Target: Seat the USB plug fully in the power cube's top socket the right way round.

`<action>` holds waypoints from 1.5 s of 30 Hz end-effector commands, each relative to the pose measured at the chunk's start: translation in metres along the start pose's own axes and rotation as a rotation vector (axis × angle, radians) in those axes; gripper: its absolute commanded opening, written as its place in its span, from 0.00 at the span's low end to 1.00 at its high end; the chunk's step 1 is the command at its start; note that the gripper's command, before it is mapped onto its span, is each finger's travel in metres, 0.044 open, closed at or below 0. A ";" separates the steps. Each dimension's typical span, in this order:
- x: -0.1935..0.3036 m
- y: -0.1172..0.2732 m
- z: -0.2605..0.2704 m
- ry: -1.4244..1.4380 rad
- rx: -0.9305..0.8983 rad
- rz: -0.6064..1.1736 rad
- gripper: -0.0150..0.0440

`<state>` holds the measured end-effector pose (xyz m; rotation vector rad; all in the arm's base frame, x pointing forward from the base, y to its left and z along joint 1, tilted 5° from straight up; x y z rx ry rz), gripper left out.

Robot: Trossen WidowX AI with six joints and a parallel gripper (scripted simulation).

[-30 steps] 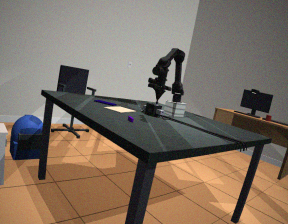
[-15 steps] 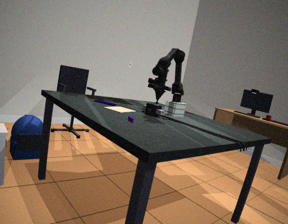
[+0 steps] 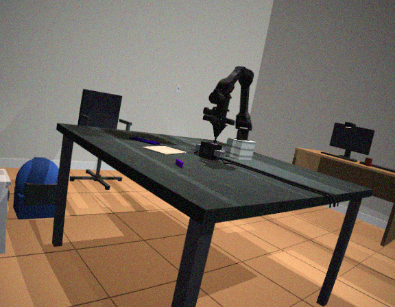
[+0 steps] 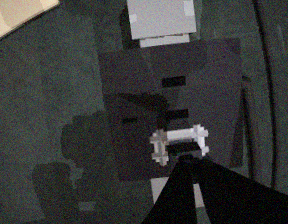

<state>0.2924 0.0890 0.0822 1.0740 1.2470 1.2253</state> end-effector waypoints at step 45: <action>0.000 -0.006 0.000 -0.004 -0.002 -0.004 0.25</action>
Point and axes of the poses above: the point midway between the two fingers, 35 mm back from their tips, its own y axis back along the fingers, its own z axis across the jaws, x = y × z, the point moved 3 cm from there along y, back along the fingers, and after that the axes turned 3 degrees about -y, right-handed, at the moved point
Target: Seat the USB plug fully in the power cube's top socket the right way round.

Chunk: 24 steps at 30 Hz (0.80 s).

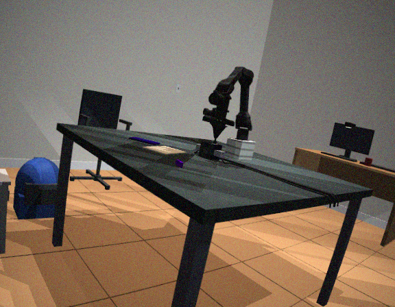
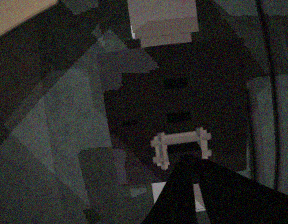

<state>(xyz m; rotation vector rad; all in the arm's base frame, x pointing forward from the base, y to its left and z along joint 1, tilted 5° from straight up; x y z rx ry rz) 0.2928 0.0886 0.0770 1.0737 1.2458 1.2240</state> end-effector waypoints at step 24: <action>0.000 -0.004 0.000 -0.003 -0.001 -0.003 0.25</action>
Point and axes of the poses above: the point midway between the two fingers, 35 mm back from their tips, its own y axis back along the fingers, its own z axis across the jaws, x = y × z, the point moved 3 cm from there along y, back along the fingers, and after that the axes turned 3 degrees about -y, right-handed, at the moved point
